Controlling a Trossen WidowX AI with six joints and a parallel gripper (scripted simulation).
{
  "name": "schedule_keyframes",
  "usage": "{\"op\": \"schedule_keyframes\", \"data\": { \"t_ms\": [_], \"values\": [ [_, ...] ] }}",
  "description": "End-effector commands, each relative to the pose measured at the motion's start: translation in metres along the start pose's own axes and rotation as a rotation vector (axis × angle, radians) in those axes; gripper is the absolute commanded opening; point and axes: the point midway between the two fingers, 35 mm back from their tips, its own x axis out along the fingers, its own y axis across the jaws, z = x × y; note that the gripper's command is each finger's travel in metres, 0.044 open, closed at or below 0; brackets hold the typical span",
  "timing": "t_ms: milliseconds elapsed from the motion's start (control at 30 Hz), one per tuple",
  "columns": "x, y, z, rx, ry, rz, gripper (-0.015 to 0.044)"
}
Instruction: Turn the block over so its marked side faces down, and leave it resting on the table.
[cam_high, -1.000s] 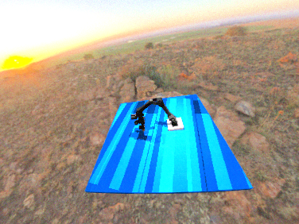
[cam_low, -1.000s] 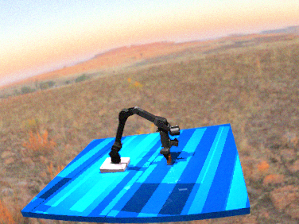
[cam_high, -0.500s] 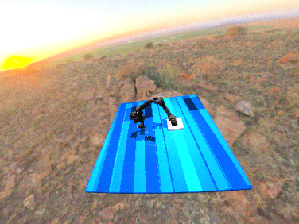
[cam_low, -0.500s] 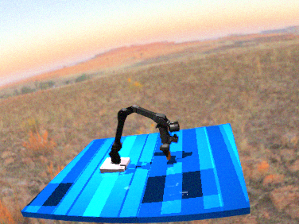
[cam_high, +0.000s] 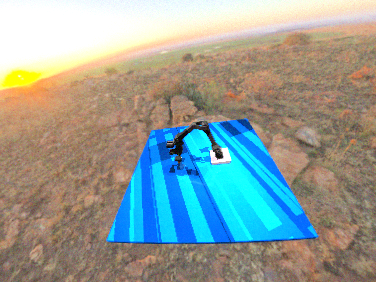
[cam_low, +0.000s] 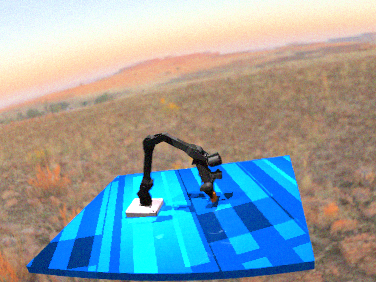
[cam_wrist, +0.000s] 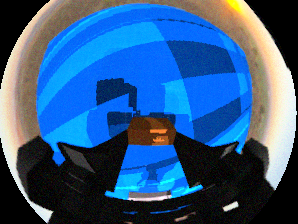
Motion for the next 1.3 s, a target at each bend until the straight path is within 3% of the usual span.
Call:
{"op": "schedule_keyframes", "data": {
  "t_ms": [0,967,1267],
  "values": [
    [0.001,0.000,0.000,-0.005,-0.062,-0.001,0.0000],
    [0.003,-0.001,-0.010,-0.006,-0.423,-0.002,0.0000],
    [0.025,0.000,0.000,-0.005,-0.538,0.000,0.0000]
  ]
}}
